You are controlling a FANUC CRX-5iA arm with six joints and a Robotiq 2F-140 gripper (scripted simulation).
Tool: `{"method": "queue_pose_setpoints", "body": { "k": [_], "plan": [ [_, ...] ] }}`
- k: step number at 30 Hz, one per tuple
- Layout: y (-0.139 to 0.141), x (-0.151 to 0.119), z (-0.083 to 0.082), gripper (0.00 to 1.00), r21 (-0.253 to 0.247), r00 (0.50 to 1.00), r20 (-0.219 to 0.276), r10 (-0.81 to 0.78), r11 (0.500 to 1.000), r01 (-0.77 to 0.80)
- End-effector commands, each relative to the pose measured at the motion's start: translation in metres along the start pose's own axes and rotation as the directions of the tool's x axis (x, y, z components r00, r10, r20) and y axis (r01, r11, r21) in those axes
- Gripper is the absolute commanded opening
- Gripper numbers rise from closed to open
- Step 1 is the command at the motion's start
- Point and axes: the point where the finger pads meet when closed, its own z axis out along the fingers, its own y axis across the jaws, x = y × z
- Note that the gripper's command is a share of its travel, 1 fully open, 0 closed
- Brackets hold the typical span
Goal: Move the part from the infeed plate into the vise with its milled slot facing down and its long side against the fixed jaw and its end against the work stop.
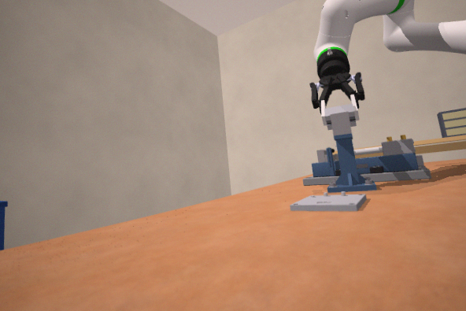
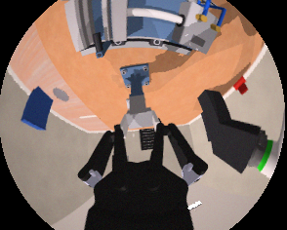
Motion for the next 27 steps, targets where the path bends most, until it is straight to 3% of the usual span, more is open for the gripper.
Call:
{"method": "queue_pose_setpoints", "body": {
  "k": [1,27],
  "plan": [
    [0.0,-0.0003,0.0,0.0,0.0,1.0,0.0,0.0,1.0,0.0],
    [0.0,-0.005,-0.0047,0.0,0.0,1.0,0.0,0.0,1.0,0.0]
  ]
}}
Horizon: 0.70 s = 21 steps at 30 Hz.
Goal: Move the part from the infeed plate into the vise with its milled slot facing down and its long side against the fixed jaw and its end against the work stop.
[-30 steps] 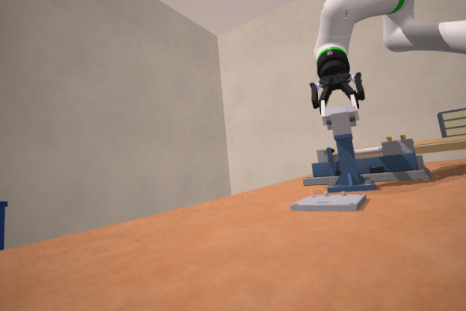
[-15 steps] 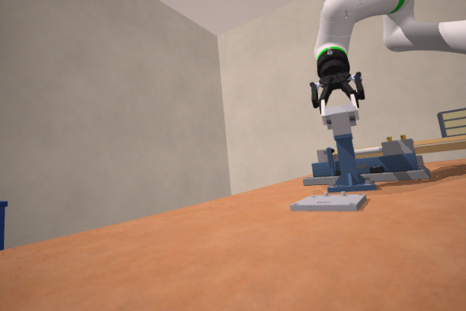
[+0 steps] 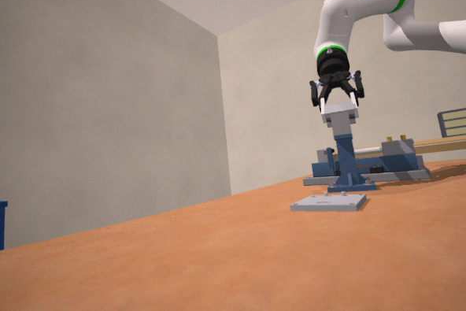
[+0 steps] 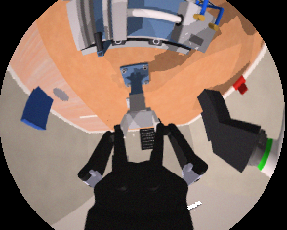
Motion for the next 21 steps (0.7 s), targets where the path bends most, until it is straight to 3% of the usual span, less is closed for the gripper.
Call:
{"method": "queue_pose_setpoints", "body": {
  "k": [1,21],
  "plan": [
    [-0.0002,-0.0015,-0.0013,0.0,0.0,1.0,0.0,0.0,1.0,0.0],
    [-0.0001,-0.0091,-0.0089,0.0,0.0,1.0,0.0,0.0,1.0,0.0]
  ]
}}
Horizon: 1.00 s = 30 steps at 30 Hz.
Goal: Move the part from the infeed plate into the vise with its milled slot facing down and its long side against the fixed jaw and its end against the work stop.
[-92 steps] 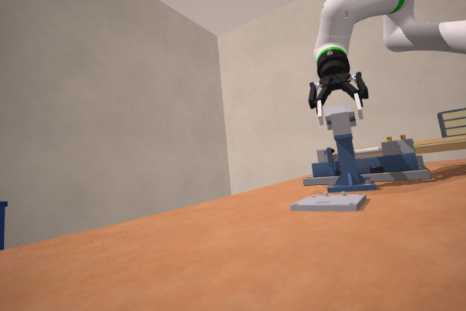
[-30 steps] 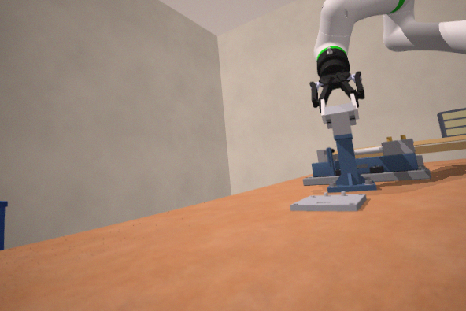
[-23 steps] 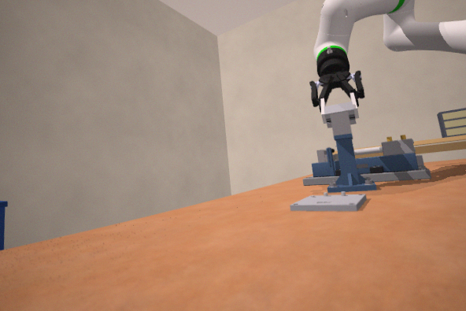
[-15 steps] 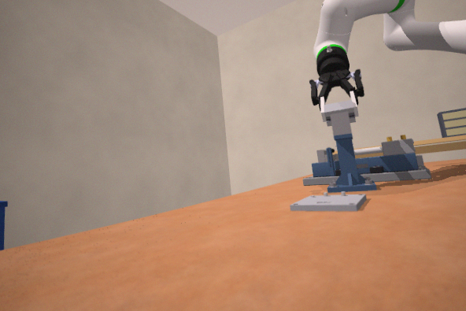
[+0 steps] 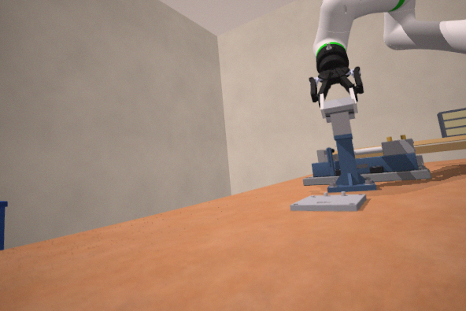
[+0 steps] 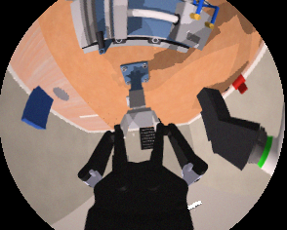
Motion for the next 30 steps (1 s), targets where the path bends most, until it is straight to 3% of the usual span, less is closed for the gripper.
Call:
{"method": "queue_pose_setpoints", "body": {
  "k": [1,30],
  "plan": [
    [-0.0001,-0.0018,-0.0016,0.0,0.0,1.0,0.0,0.0,1.0,0.0],
    [-0.0001,-0.0092,-0.009,0.0,0.0,1.0,0.0,0.0,1.0,0.0]
  ]
}}
